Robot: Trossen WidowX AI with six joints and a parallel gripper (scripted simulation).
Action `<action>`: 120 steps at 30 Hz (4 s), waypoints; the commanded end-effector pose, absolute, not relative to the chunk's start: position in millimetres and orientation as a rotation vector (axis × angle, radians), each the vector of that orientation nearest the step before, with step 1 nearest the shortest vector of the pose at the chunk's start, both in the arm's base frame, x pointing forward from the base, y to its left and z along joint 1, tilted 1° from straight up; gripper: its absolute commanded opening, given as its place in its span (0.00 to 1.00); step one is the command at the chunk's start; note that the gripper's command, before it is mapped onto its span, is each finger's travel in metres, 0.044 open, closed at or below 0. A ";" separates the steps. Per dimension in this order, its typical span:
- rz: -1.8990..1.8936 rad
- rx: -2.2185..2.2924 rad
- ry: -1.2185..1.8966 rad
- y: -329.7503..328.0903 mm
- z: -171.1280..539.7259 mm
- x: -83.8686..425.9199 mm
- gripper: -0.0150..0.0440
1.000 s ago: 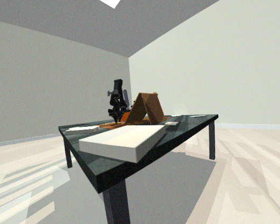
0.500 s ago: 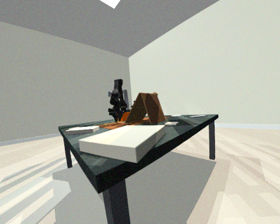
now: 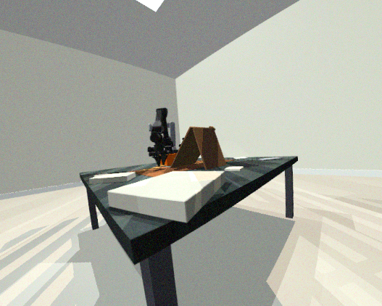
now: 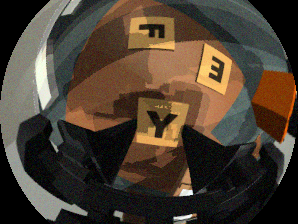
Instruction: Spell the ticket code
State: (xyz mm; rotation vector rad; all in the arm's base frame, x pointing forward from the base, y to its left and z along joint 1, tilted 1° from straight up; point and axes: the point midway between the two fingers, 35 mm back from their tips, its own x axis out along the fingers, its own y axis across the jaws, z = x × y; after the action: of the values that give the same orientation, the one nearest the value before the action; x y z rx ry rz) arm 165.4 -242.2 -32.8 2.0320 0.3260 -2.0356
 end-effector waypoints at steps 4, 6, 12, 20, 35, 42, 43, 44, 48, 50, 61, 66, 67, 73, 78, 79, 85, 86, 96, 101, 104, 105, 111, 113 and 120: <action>-2.038 2.030 0.317 -242.6 -28.4 165.4 0.25; -2.038 2.030 0.317 -242.5 -27.5 165.4 0.25; -2.038 2.030 0.317 -242.4 -24.7 165.5 0.25; -1.882 1.971 0.446 -245.4 -21.7 174.4 0.25; -1.469 1.731 0.687 -255.1 -4.9 198.1 0.25; -1.286 1.588 0.760 -259.3 4.3 208.7 0.25; -1.261 1.567 0.768 -259.8 5.7 210.2 0.25; -1.235 1.545 0.777 -260.4 7.1 211.7 0.25; -1.136 1.454 0.805 -262.5 12.8 217.6 0.25; -1.087 1.407 0.817 -263.6 15.8 220.5 0.25; -0.835 1.129 0.858 -268.6 33.3 236.0 0.25; -0.728 0.993 0.864 -270.5 41.9 242.6 0.25; -0.708 0.966 0.864 -270.9 43.6 243.9 0.25; -0.588 0.796 0.861 -272.8 54.4 251.5 0.25; -0.495 0.650 0.851 -274.1 63.8 257.6 0.25; -0.477 0.620 0.848 -274.3 65.7 258.7 0.25; -0.374 0.439 0.828 -275.4 77.3 265.6 0.25; -0.357 0.409 0.824 -275.5 79.3 266.7 0.25; -0.204 0.096 0.773 -276.2 99.6 276.9 0.25; -0.183 0.048 0.764 -276.2 102.7 278.4 0.25; -0.183 0.048 0.764 -276.2 102.7 278.4 0.25; -0.183 0.048 0.764 -276.2 102.7 278.4 0.25; -0.183 0.048 0.764 -275.9 102.7 278.4 0.25; -0.183 0.048 0.764 -275.3 102.3 278.3 0.25; -0.182 0.048 0.764 -271.8 101.3 278.5 0.25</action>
State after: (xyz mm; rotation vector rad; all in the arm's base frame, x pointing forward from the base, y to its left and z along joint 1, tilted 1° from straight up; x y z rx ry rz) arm 278.5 -273.8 101.6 0.0485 0.7659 -0.1833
